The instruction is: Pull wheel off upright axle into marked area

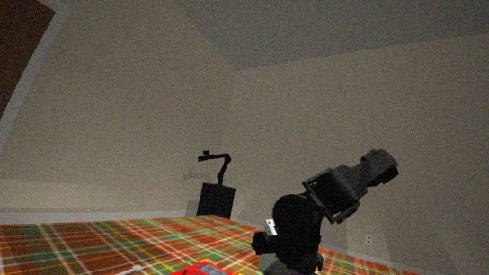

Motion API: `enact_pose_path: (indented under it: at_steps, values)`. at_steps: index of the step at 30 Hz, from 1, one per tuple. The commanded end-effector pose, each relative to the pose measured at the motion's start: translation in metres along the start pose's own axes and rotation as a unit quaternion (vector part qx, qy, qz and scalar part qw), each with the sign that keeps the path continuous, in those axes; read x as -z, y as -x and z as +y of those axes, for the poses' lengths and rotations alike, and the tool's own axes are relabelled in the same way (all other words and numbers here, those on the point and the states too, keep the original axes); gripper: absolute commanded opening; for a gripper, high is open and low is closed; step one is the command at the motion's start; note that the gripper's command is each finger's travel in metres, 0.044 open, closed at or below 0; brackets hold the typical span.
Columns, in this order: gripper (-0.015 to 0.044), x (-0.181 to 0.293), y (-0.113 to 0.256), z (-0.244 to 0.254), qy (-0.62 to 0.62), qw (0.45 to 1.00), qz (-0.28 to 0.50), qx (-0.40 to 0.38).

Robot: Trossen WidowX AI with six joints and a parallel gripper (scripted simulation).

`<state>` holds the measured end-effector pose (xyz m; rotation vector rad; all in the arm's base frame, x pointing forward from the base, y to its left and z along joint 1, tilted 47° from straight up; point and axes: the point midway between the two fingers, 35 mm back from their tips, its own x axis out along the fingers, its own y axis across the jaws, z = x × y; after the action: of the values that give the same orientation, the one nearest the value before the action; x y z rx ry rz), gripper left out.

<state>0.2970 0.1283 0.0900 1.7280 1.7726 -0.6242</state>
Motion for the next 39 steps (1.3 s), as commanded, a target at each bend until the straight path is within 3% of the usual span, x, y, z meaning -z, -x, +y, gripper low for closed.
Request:
enact_pose_path:
  at_steps: [1,8,18,20,26,29,34,39]
  values:
    - [0.0,0.001,-0.019,-0.002,-0.003,1.0,0.001,0.002]
    - [0.0,0.002,-0.038,-0.005,-0.003,1.0,0.004,0.002]
    - [0.0263,0.003,-0.035,-0.005,-0.001,1.0,0.005,0.004]
    - [0.03,0.002,-0.028,-0.004,-0.001,1.0,0.004,0.004]
    - [0.03,0.002,0.023,-0.004,-0.003,1.0,0.002,0.002]
    - [0.03,0.002,0.025,-0.004,-0.003,1.0,0.002,0.002]
    - [0.0431,-0.024,0.049,-0.042,-0.006,1.0,-0.006,0.002]
    - [0.044,-0.037,0.071,-0.085,-0.005,1.0,0.001,0.004]
